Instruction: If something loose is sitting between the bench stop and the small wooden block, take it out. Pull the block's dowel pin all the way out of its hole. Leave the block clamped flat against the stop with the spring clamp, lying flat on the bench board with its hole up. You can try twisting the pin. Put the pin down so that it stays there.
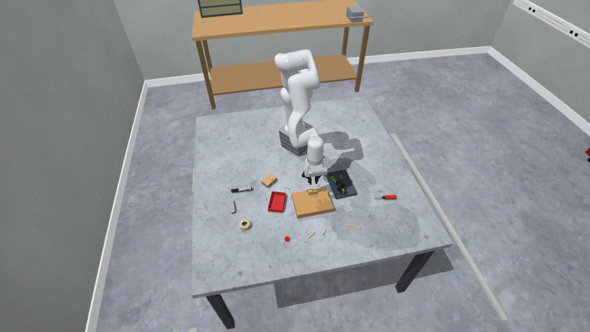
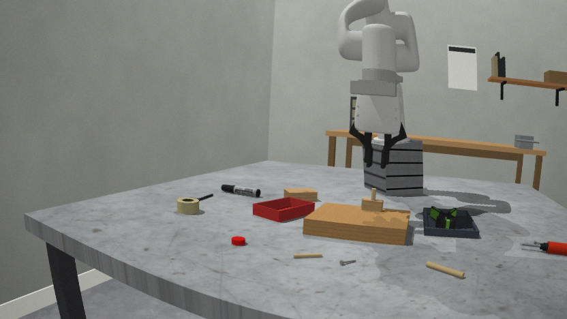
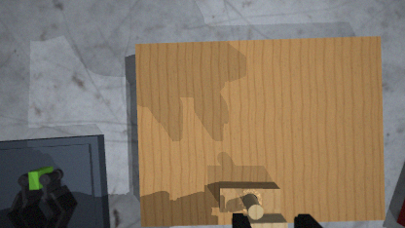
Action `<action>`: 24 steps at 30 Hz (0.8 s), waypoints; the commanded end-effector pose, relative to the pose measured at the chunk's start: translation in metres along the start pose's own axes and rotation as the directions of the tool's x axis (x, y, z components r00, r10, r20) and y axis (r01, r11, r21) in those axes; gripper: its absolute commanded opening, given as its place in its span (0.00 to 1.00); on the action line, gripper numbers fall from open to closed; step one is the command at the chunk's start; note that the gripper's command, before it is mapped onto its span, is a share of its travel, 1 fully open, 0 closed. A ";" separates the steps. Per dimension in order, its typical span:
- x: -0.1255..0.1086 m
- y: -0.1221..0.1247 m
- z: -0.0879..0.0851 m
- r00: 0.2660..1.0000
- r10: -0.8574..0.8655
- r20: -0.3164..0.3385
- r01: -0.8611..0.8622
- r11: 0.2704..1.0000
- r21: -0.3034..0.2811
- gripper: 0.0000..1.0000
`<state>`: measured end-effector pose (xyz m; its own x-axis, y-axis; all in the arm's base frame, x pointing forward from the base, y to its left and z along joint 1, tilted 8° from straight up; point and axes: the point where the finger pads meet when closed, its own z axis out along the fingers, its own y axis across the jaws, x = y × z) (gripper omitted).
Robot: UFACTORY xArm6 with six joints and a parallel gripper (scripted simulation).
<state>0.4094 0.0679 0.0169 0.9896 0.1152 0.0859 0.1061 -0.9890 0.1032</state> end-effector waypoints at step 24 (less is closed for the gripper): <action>0.001 0.000 0.022 1.000 0.000 -0.003 0.000 1.000 0.001 0.28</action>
<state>0.4114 0.0658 -0.0017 0.9896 0.1153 0.0857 0.1063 -0.9890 0.1027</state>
